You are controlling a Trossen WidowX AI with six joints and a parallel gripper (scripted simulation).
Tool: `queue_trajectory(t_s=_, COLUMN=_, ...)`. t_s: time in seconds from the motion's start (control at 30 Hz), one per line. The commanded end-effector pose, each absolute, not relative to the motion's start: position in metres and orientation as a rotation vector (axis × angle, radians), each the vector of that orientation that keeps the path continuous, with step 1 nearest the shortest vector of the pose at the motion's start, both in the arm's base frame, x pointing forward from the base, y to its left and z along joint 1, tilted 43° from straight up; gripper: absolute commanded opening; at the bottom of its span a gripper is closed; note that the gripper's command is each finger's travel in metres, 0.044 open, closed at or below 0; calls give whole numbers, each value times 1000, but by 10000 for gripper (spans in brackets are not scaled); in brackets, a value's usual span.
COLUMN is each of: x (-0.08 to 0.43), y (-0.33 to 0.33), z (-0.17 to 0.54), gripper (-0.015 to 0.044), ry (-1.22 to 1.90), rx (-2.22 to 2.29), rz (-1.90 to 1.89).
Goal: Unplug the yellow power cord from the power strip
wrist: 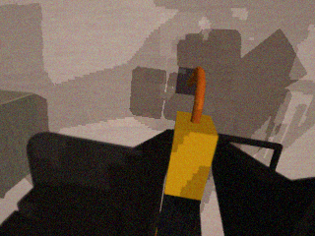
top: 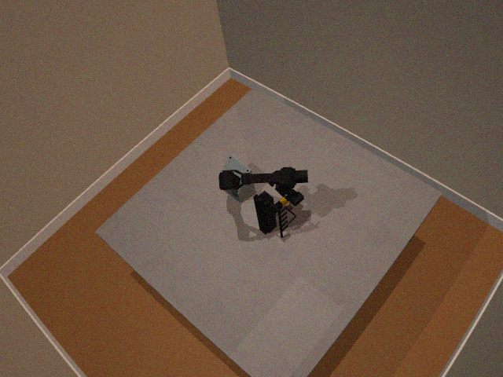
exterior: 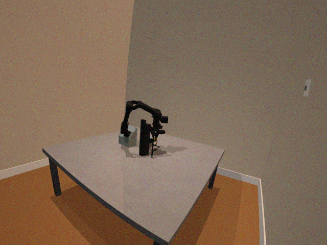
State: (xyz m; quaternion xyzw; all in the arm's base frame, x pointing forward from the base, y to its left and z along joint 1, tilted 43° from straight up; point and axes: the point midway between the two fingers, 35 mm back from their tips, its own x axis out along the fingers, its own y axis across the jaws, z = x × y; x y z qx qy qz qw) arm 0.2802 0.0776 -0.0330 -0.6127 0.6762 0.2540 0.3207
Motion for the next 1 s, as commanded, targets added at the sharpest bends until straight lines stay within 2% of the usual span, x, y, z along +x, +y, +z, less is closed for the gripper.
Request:
queue_trajectory(t_s=0.0, x=281, y=92, z=-39, gripper=0, ry=1763, rx=-1624, rz=682)
queue_trajectory(t_s=0.4, x=281, y=83, z=-35, gripper=315, ry=1765, rx=-1629, rz=680)
queue_trajectory(t_s=0.57, x=285, y=107, z=-48, gripper=440, ry=1763, rx=-1627, rz=682)
queue_trajectory(t_s=0.7, x=287, y=135, z=-65, gripper=440, ry=1762, rx=-1626, rz=682)
queue_trajectory(t_s=0.97, x=287, y=136, z=-66, gripper=440, ry=1762, rx=-1626, rz=682)
